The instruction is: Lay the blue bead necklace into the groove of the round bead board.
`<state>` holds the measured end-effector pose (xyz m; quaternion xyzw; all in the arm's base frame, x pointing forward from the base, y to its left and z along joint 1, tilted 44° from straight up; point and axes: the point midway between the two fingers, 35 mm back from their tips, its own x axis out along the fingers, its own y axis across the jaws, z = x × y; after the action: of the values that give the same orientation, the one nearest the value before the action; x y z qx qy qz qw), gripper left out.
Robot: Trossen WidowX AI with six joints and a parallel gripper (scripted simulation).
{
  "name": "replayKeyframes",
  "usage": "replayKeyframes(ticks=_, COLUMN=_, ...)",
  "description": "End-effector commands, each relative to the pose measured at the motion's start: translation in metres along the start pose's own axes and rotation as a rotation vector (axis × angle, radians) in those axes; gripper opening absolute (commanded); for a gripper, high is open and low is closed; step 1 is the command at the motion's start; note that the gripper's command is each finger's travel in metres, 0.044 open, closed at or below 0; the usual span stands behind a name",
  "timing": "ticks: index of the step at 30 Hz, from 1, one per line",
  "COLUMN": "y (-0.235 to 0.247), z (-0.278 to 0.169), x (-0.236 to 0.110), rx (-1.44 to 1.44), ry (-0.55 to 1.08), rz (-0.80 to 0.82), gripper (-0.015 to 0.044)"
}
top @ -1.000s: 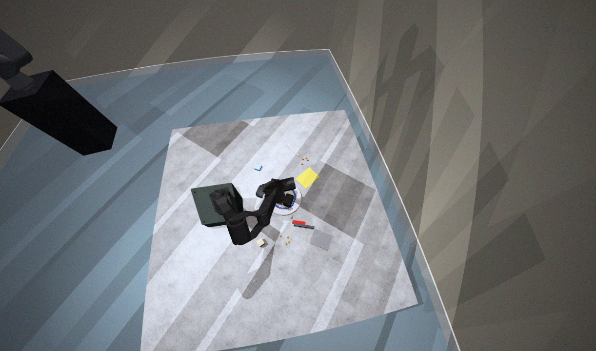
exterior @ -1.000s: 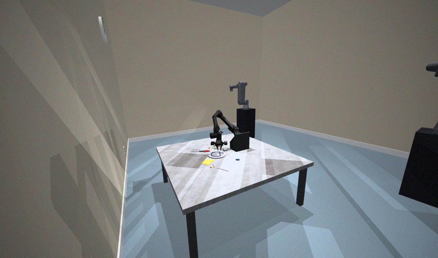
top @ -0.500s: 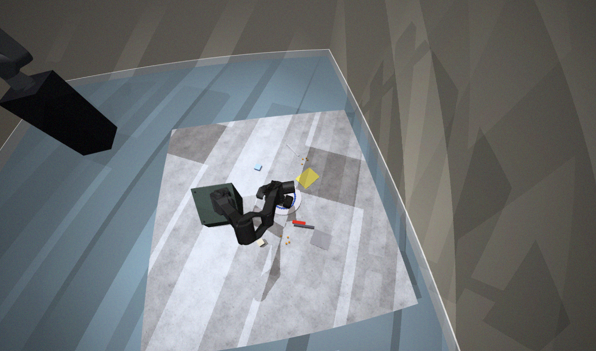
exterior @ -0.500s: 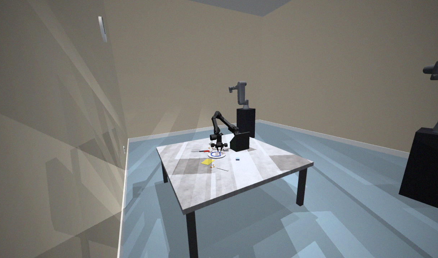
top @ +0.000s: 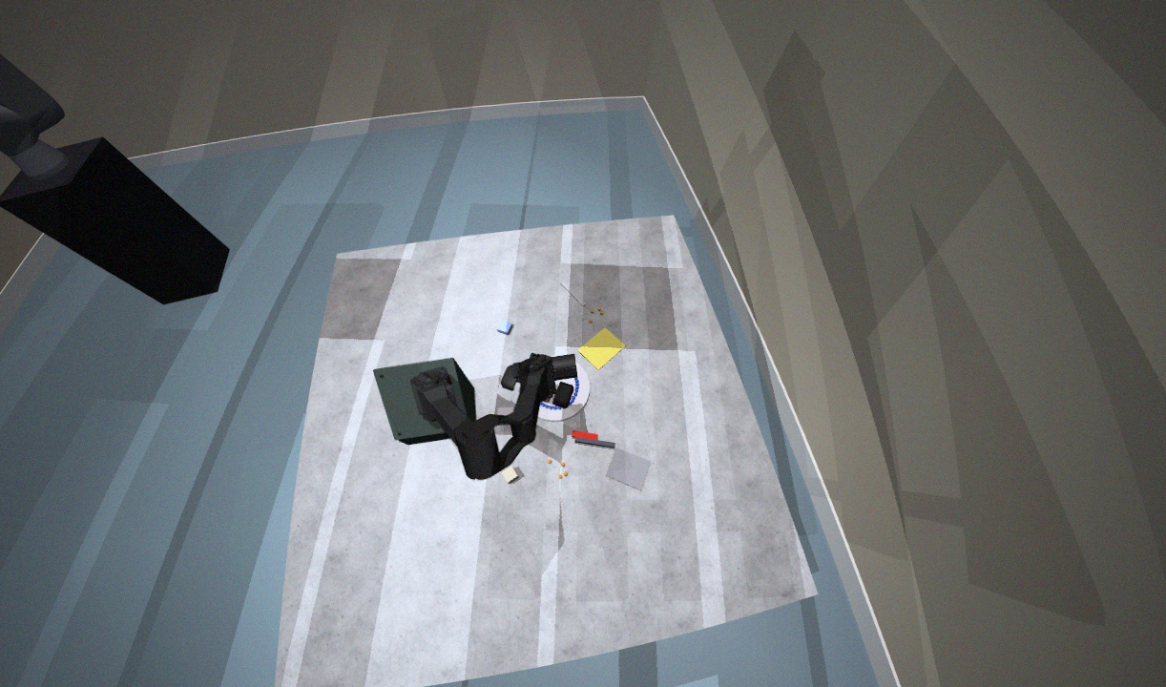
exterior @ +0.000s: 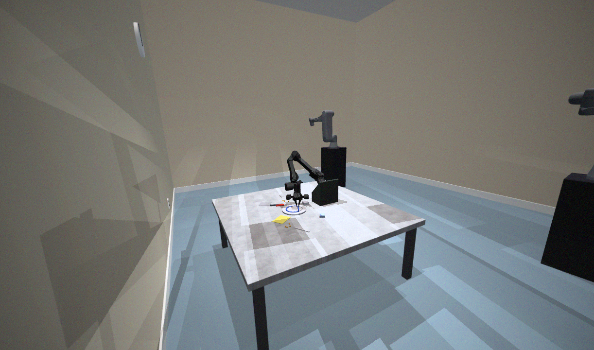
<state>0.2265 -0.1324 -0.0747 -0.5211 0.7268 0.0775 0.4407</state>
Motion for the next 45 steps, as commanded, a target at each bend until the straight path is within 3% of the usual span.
replayKeyframes(ticks=1, y=0.000, z=0.000, x=0.000, rx=0.001, ry=0.000, rz=-0.001, gripper=0.0000)
replayKeyframes(ticks=36, y=0.013, z=-0.006, x=0.002, rx=-0.008, ry=0.007, rz=0.002, gripper=0.0000)
replayKeyframes(ticks=45, y=0.011, z=-0.005, x=-0.001, rx=0.000, ry=0.000, rz=0.000, gripper=0.0236)
